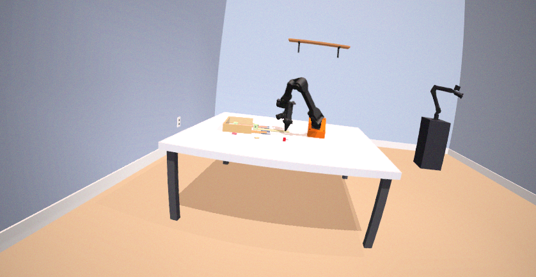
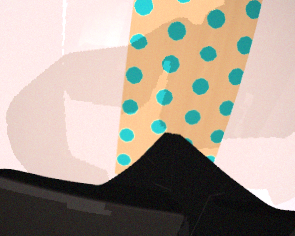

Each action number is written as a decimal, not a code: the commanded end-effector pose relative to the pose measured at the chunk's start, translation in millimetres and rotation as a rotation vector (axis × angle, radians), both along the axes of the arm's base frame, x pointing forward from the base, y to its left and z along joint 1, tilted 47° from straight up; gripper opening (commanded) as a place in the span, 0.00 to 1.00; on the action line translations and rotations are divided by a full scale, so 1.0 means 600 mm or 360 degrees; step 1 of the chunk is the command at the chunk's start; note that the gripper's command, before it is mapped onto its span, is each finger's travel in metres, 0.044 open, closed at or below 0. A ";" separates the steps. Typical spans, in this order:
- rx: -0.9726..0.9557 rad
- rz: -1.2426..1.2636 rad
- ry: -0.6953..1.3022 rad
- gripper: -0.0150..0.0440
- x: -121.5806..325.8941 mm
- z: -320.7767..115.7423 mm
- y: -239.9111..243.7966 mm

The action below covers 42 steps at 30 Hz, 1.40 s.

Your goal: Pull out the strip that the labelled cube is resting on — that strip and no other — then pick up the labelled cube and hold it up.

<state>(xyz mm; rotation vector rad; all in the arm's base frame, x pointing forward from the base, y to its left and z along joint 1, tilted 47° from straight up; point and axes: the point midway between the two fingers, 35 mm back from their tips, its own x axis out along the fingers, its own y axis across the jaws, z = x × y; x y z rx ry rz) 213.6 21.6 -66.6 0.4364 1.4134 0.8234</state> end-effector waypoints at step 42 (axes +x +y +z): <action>-0.0009 0.0031 0.0058 0.25 -0.047 -0.007 0.001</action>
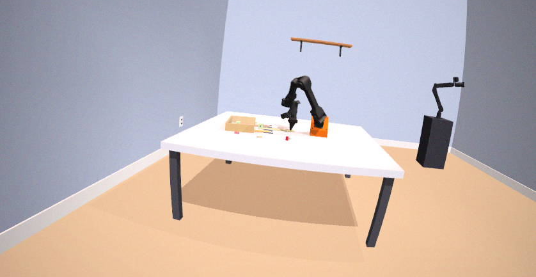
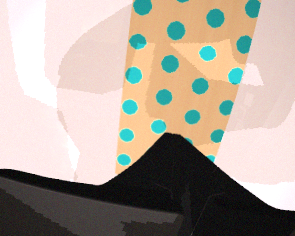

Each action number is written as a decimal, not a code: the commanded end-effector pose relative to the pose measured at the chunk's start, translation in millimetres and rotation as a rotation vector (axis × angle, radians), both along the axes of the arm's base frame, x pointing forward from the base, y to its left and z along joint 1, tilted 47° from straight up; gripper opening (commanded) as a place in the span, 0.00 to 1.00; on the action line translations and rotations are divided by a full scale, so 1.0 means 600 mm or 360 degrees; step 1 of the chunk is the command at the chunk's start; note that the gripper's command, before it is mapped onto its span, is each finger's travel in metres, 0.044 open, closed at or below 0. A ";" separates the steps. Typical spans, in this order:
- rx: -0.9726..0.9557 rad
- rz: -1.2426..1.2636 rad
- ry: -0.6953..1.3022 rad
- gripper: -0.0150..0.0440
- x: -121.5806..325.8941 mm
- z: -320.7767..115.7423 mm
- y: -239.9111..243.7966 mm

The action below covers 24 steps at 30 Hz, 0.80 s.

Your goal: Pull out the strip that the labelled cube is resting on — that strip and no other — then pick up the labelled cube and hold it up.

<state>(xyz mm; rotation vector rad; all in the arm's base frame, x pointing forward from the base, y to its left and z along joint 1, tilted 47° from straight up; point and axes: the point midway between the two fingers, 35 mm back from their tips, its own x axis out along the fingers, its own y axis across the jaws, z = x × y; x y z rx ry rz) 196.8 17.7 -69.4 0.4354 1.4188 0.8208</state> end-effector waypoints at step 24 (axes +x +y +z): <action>-0.0020 -0.0123 0.0206 0.79 0.080 0.060 -0.037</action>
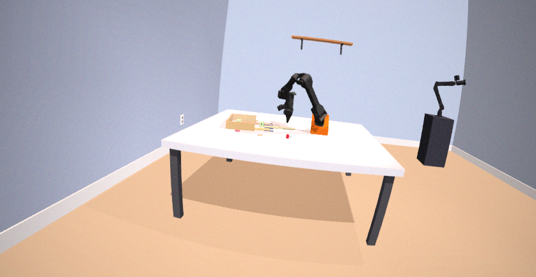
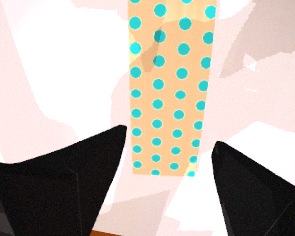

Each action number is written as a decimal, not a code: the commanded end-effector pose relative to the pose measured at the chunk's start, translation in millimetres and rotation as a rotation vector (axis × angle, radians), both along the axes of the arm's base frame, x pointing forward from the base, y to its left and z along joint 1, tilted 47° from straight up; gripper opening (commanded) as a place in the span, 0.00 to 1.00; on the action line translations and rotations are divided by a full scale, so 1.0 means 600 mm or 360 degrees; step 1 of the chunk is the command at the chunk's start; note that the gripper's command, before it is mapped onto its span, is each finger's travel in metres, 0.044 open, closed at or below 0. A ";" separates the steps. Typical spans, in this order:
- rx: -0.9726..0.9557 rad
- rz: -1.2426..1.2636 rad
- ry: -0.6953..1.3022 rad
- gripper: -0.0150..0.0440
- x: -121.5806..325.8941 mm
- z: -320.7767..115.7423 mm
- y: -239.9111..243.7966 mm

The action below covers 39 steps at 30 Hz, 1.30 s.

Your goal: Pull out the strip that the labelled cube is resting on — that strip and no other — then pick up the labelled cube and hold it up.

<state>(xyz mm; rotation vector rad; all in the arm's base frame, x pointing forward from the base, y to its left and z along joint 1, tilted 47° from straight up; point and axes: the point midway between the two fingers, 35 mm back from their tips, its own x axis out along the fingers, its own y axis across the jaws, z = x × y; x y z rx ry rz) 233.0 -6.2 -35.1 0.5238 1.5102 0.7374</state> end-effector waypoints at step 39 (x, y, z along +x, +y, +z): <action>0.0009 -0.0014 0.0007 1.00 0.243 0.055 0.034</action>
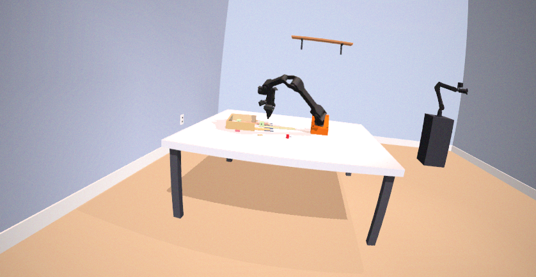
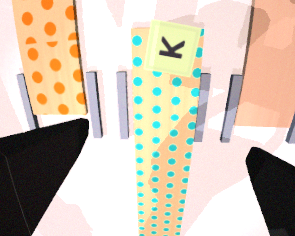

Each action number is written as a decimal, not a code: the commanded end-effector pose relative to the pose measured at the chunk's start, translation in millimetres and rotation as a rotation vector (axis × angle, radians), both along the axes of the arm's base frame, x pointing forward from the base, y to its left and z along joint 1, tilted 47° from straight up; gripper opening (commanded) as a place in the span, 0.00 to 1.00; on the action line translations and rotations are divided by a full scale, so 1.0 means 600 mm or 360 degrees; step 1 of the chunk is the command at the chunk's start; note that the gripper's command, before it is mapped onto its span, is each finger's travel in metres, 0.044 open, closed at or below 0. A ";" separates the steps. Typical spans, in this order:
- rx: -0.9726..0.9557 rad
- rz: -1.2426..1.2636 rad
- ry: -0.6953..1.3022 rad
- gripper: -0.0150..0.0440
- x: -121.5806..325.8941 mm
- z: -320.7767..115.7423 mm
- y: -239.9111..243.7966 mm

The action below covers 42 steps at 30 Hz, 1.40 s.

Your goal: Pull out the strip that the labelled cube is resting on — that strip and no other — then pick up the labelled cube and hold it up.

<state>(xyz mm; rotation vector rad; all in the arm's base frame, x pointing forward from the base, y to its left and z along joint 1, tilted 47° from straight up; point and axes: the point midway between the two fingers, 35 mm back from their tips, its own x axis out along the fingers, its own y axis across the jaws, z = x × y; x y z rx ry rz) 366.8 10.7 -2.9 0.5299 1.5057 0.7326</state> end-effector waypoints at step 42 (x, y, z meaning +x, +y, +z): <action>0.0011 -0.0002 0.0006 0.68 0.068 -0.046 0.078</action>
